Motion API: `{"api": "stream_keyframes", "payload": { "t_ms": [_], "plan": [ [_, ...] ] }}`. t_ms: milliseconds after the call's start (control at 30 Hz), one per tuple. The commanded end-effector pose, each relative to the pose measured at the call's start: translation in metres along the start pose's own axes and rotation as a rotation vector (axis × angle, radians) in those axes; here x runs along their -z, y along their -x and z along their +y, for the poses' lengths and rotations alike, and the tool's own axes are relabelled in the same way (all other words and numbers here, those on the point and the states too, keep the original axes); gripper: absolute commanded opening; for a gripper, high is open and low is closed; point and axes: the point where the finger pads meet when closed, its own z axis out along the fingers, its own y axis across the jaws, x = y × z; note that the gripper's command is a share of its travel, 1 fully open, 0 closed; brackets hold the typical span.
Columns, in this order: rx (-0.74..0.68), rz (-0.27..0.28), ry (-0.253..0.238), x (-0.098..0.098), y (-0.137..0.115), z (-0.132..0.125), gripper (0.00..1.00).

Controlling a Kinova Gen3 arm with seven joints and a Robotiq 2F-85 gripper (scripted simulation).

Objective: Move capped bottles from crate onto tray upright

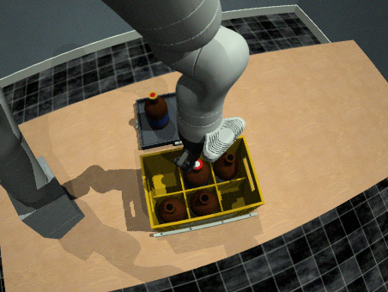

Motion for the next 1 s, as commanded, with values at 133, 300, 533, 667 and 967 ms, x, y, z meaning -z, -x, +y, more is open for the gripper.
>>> {"api": "stream_keyframes", "payload": {
  "t_ms": [133, 300, 533, 667, 967],
  "plan": [
    [-0.007, 0.001, 0.0, 0.0, -0.002, 0.003, 0.6],
    [-0.01, 0.0, 0.0, 0.0, -0.004, 0.004, 0.6],
    [-0.009, 0.001, 0.0, -0.011, -0.002, 0.003, 0.6],
    [-0.009, 0.0, 0.0, -0.019, -0.001, 0.003, 0.6],
    [-0.018, 0.007, 0.0, -0.026, -0.004, 0.005, 0.6]
  ]
}}
